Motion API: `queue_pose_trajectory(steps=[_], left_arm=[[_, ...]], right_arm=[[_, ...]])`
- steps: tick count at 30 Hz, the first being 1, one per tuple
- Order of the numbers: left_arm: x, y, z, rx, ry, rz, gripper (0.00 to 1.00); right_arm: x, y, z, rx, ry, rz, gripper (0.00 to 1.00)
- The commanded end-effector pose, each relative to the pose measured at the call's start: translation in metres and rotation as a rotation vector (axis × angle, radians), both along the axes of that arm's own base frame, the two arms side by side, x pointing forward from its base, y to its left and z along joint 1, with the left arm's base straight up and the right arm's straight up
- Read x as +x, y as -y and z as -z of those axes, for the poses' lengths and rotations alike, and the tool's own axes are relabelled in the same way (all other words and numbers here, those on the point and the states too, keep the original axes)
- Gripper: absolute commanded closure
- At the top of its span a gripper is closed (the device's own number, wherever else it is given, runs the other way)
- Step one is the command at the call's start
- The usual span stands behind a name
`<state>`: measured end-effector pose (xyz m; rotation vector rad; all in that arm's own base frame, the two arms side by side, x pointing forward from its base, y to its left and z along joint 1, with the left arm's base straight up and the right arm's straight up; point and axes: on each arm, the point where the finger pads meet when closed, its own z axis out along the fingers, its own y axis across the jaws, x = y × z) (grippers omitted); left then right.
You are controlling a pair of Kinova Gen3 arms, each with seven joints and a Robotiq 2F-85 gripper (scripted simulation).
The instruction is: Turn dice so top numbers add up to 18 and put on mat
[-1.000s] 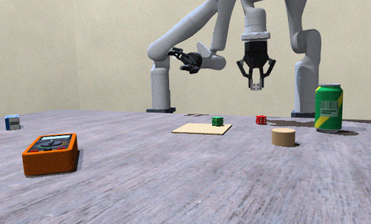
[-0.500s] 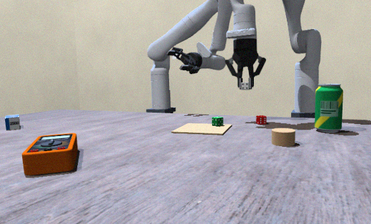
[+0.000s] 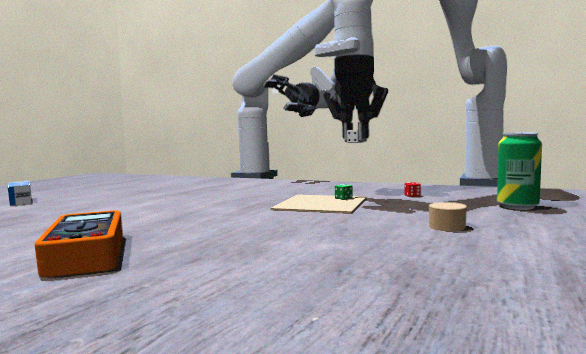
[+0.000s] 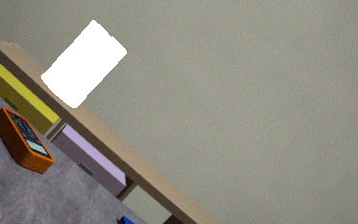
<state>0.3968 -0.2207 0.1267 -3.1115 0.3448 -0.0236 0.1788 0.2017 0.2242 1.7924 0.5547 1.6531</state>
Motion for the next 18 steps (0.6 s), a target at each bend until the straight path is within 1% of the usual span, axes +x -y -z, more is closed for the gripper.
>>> queue_pose_trajectory(steps=[1, 3, 4, 7, 10, 13, 18], left_arm=[[0.035, 0.016, 0.000, 0.000, -0.015, 0.105, 0.715], [0.049, 0.022, 0.001, -0.002, -0.016, 0.148, 0.715], [0.050, 0.023, 0.001, -0.002, -0.016, 0.152, 0.715], [0.069, 0.030, 0.001, -0.004, -0.017, 0.208, 0.715], [0.081, 0.034, 0.002, -0.006, -0.017, 0.245, 0.715], [0.086, 0.036, 0.002, -0.007, -0.017, 0.263, 0.715], [0.088, 0.037, 0.002, -0.007, -0.017, 0.267, 0.715]], right_arm=[[0.000, 0.000, 0.000, 0.001, 0.000, 0.000, 0.002], [0.000, 0.000, 0.000, 0.001, 0.000, 0.000, 0.002], [0.000, 0.000, 0.000, 0.001, 0.000, 0.000, 0.002], [0.000, 0.000, 0.000, 0.001, 0.000, 0.000, 0.002], [0.000, 0.000, 0.000, 0.001, 0.000, 0.000, 0.002], [0.000, 0.000, 0.000, 0.001, 0.000, 0.000, 0.002], [0.000, 0.000, 0.000, 0.001, 0.000, 0.000, 0.002]])
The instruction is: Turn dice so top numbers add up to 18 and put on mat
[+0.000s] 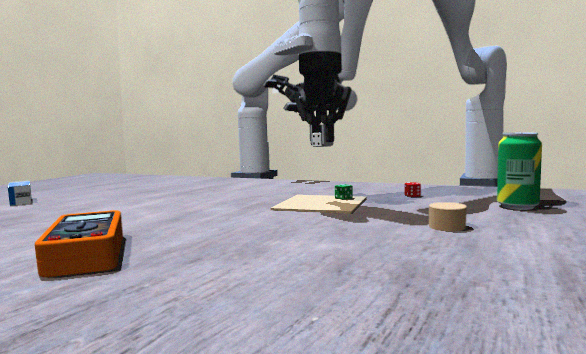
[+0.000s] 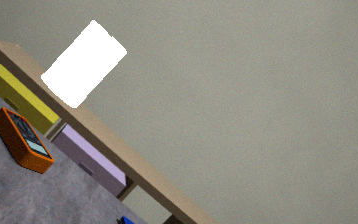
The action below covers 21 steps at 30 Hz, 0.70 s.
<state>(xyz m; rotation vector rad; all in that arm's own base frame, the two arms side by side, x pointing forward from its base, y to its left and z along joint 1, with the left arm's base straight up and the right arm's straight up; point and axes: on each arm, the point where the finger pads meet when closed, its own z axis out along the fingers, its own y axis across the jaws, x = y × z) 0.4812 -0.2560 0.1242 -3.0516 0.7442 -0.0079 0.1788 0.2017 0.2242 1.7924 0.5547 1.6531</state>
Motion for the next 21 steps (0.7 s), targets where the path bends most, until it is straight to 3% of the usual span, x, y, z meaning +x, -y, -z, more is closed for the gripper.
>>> queue_pose_trajectory(steps=[1, 15, 21], left_arm=[[0.0037, 0.0017, -0.0007, 0.001, -0.005, 0.010, 0.715], [0.0037, 0.0017, -0.0002, 0.001, -0.005, 0.010, 0.715], [0.0037, 0.0017, 0.0088, 0.001, -0.005, 0.010, 0.715]], right_arm=[[0.0000, 0.0000, -0.0005, 0.001, 0.000, 0.000, 0.002], [0.0000, 0.0000, -0.0005, 0.001, 0.000, 0.000, 0.002], [0.0000, 0.0000, -0.0005, 0.001, 0.000, 0.000, 0.002]])
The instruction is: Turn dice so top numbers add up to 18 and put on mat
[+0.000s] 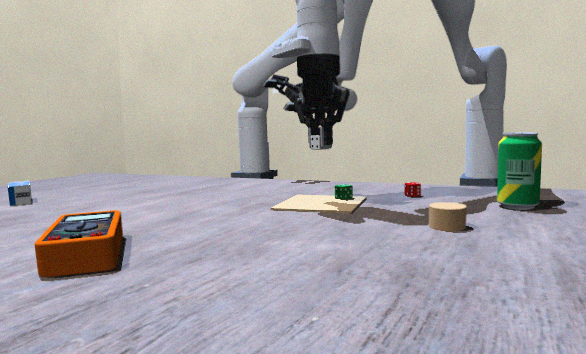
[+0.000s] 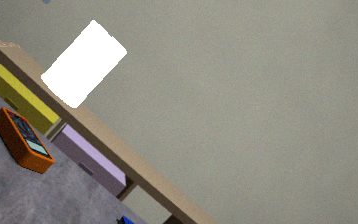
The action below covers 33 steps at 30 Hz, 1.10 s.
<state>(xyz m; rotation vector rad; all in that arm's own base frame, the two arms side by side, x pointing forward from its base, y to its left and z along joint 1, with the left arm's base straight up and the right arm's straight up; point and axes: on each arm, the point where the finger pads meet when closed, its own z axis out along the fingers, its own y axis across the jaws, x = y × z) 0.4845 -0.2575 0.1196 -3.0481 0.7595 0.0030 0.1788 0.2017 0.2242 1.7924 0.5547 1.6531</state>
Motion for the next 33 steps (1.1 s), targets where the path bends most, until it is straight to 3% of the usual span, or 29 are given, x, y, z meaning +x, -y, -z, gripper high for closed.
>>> queue_pose_trajectory(steps=[1, 8, 10, 21, 33], left_arm=[[0.000, 0.000, 0.007, -0.001, 0.002, 0.000, 0.715], [0.001, 0.000, 0.036, -0.001, 0.002, 0.000, 0.715], [0.001, 0.000, 0.036, -0.001, 0.002, 0.000, 0.715], [0.001, 0.000, 0.083, -0.001, 0.002, 0.000, 0.715], [0.001, 0.000, 0.091, -0.001, 0.002, 0.000, 0.715]], right_arm=[[0.000, 0.000, 0.000, 0.001, 0.000, 0.000, 0.002], [0.000, 0.000, 0.000, 0.001, 0.000, 0.000, 0.002], [0.000, 0.000, 0.000, 0.001, 0.000, 0.000, 0.002], [0.000, 0.000, 0.000, 0.001, 0.000, 0.000, 0.002], [0.000, 0.000, 0.000, 0.001, 0.000, 0.000, 0.002]])
